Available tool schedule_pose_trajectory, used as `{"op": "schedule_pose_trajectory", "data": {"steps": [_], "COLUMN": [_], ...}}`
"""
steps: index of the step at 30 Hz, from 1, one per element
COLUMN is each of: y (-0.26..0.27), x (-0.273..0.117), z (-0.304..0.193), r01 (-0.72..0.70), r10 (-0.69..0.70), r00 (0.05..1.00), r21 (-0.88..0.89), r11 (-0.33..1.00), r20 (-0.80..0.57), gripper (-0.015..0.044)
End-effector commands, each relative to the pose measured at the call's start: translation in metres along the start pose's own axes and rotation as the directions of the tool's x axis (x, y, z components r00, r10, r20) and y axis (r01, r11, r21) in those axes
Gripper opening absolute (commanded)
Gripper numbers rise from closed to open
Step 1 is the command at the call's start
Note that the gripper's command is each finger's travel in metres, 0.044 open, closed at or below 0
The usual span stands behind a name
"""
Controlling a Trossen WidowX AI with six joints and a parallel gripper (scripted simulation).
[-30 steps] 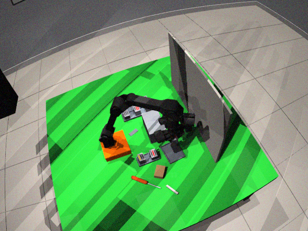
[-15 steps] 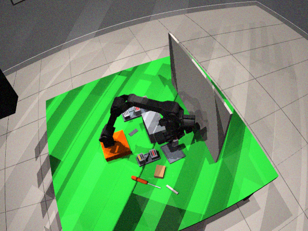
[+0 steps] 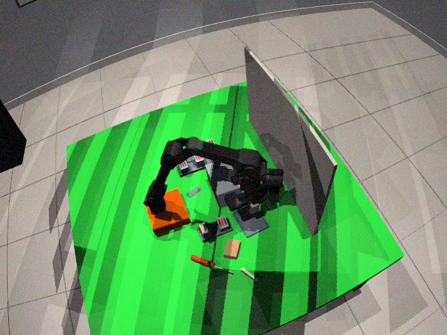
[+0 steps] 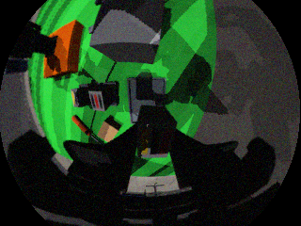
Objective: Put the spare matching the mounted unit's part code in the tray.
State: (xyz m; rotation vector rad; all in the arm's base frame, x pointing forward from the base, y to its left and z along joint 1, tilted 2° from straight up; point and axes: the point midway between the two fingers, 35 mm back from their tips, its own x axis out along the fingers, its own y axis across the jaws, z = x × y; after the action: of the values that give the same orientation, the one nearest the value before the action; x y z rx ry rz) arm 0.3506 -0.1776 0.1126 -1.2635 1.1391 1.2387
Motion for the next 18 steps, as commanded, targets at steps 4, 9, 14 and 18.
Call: {"op": "schedule_pose_trajectory", "data": {"steps": [4, 9, 14, 18], "y": [-0.001, -0.001, -0.001, -0.001], "x": [0.005, 0.009, 0.013, 0.016], "z": [0.0, 0.0, 0.0, 0.0], "r01": [0.002, 0.002, 0.002, 0.002], "r10": [-0.002, -0.002, -0.002, -0.002], "r00": [1.0, 1.0, 1.0, 1.0], "r21": [-0.001, -0.001, -0.001, -0.001], "r11": [1.0, 1.0, 1.0, 1.0], "r20": [0.001, 0.001, 0.001, 0.001], "gripper": [0.0, 0.0, 0.0, 0.0]}}
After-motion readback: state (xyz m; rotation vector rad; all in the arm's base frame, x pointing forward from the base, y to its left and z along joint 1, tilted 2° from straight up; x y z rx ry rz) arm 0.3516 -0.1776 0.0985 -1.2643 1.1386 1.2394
